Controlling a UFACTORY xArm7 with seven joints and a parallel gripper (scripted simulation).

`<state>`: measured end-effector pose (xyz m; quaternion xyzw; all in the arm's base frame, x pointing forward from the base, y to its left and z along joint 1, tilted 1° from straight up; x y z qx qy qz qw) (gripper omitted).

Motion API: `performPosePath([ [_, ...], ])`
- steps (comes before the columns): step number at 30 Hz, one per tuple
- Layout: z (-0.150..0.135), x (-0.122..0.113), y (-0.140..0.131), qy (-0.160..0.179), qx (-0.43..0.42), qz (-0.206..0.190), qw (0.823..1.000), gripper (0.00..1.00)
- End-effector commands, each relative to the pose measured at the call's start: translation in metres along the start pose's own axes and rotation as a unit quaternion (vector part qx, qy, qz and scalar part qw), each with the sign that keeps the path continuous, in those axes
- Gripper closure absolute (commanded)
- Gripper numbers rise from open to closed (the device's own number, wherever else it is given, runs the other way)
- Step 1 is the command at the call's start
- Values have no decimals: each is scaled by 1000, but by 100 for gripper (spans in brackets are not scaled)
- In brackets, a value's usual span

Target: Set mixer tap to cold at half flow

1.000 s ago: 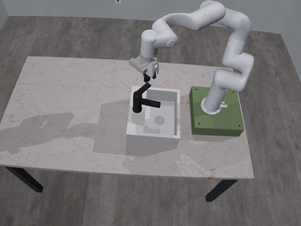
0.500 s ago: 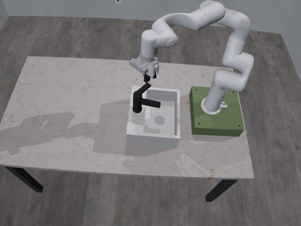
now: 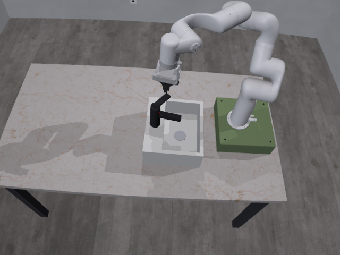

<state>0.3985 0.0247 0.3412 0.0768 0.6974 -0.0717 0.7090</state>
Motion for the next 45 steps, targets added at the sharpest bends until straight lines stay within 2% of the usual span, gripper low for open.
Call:
performPosePath([
  [1,0,-6,1,1,-139,2,990,100],
  [5,-1,-8,1,-2,-226,2,974,100],
  [10,-2,-11,1,-5,-331,0,944,100],
  [12,-2,-11,1,-5,-331,0,944,100],
  [13,-2,-12,1,-6,-391,0,920,100],
  [16,-2,-13,1,-7,-443,-1,897,100],
  [19,-2,-14,1,-8,-500,-1,866,100],
  [27,-3,-15,-1,-9,-643,-3,766,100],
  [29,-3,-15,-1,-9,-643,-3,766,100],
  [30,-3,-15,-1,-9,-691,-3,723,100],
  [35,-3,-15,-1,-9,-759,-3,651,100],
  [44,-2,-15,-2,-7,-871,-1,491,100],
  [45,-2,-15,-2,-7,-871,-1,491,100],
])
Point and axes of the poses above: the point where the finger pads meet when closed, its own x axis out along the fingers, its own z axis across the jaws, y = z × x, the point moved 8 cm from there along -x, back along the fingers, and after that the axes turned 1 degree about x, right-handed, at the moved point
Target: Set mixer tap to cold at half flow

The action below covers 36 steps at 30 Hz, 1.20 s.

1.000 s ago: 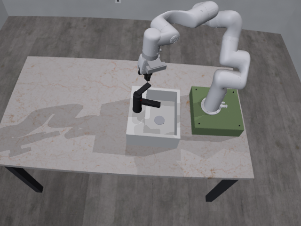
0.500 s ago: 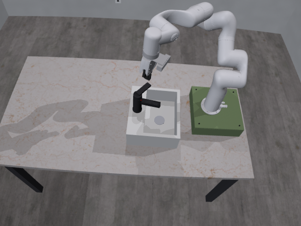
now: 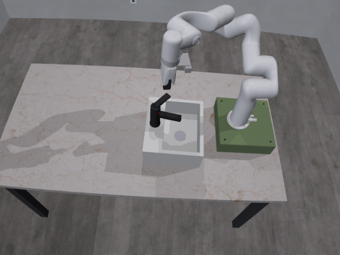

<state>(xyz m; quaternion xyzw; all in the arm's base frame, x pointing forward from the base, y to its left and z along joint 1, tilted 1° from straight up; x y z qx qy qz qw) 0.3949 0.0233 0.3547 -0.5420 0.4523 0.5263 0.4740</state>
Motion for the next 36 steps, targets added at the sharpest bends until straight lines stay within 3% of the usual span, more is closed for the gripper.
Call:
performPosePath([
  [1,0,-2,-1,-4,-96,4,995,100],
  [3,0,-2,-2,-5,-178,6,984,100],
  [4,0,-2,-2,-6,-195,7,981,33],
  [10,-1,-2,-3,-10,-318,14,948,33],
  [36,-1,-2,-3,-10,-320,14,947,33],
])
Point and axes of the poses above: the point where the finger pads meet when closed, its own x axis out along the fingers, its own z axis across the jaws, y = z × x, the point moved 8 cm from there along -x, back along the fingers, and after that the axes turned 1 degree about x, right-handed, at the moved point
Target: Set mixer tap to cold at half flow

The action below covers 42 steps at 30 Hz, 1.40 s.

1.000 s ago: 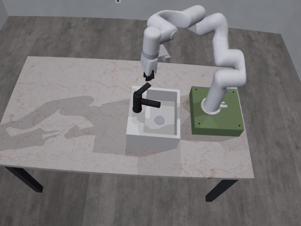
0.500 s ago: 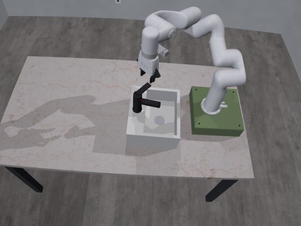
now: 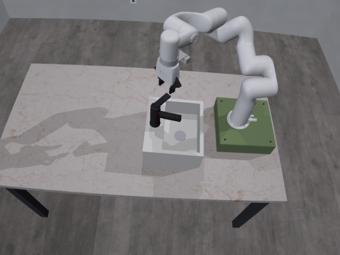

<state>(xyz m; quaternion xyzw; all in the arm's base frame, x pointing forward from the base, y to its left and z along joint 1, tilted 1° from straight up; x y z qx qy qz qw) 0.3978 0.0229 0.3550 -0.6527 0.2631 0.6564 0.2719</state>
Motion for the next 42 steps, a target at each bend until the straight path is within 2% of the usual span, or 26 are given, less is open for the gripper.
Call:
performPosePath([
  [1,0,-1,0,1,0,-1,1000,33],
  [21,0,3,0,1,-11,-2,1000,33],
  [42,-2,35,-1,1,-11,-2,1000,33],
])
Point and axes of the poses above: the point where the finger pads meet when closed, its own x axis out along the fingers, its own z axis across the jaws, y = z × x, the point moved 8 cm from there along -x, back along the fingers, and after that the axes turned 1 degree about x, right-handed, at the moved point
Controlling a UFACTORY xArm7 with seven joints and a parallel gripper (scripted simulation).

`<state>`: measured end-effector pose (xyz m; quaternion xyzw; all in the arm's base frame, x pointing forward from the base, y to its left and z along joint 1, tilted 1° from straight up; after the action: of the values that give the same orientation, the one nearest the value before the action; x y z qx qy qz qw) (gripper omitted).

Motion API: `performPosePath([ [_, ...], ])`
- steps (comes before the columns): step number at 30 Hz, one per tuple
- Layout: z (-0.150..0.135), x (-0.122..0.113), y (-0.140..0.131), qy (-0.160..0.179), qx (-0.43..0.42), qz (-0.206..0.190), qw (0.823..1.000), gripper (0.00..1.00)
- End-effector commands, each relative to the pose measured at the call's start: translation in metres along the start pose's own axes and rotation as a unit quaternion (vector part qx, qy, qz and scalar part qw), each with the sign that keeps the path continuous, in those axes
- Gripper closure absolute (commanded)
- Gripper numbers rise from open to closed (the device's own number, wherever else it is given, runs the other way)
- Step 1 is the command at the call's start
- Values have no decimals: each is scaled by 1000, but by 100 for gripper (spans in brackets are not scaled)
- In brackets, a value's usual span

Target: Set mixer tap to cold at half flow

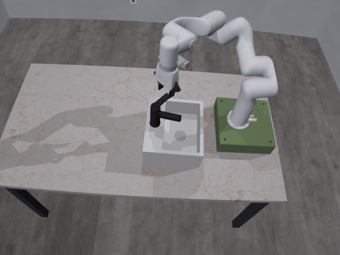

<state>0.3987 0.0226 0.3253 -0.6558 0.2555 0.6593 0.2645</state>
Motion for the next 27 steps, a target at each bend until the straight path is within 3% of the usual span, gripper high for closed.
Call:
performPosePath([
  [1,0,7,0,1,0,-2,1000,33],
  [27,-1,23,-1,1,0,-2,1000,33],
])
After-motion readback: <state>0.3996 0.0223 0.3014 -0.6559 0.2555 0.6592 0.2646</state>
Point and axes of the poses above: the point where the finger pads meet when closed, its own x axis out along the fingers, its own z axis across the jaws, y = z × x, the point moved 8 cm from there along -x, back along the fingers, and after that the axes turned 1 degree about x, right-handed, at the moved point
